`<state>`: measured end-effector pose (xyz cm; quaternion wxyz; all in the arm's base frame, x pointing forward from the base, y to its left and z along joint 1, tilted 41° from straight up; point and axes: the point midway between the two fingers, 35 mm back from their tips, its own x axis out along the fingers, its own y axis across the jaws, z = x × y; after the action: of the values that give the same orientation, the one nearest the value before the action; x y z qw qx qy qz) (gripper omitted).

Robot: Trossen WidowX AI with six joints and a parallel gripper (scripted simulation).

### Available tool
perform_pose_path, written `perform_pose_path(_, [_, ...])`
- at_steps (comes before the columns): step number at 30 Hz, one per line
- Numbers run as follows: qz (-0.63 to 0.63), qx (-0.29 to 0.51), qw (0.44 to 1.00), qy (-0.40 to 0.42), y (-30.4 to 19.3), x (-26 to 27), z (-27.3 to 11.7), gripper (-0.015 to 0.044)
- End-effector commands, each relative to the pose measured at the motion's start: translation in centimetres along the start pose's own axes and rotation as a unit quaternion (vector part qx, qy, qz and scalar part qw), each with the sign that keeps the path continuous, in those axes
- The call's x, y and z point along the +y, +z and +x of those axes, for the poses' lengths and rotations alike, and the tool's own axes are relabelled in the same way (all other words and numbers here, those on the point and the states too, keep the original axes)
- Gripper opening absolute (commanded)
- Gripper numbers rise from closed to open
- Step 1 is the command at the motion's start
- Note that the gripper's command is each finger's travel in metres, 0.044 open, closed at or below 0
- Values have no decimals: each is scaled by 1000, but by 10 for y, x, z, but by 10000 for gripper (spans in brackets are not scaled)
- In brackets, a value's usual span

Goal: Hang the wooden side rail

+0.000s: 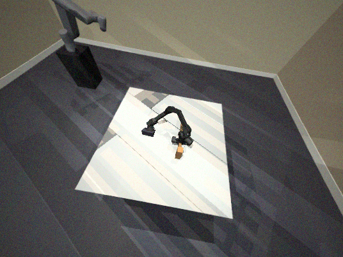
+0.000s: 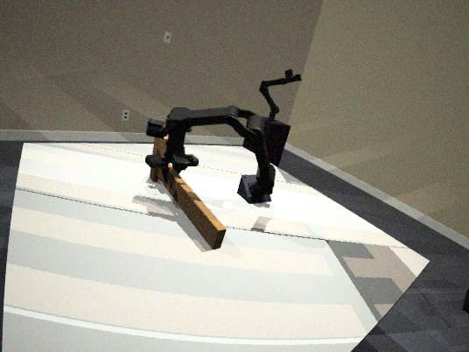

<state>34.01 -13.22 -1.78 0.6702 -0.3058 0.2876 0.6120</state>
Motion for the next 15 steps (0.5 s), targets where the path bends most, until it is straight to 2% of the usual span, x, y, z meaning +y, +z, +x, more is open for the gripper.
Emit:
perform_pose_path(1, [1,2,1000,-6,-4,0,-3,0])
perform_pose_path(15, [1,2,1000,-6,-4,0,-1,0])
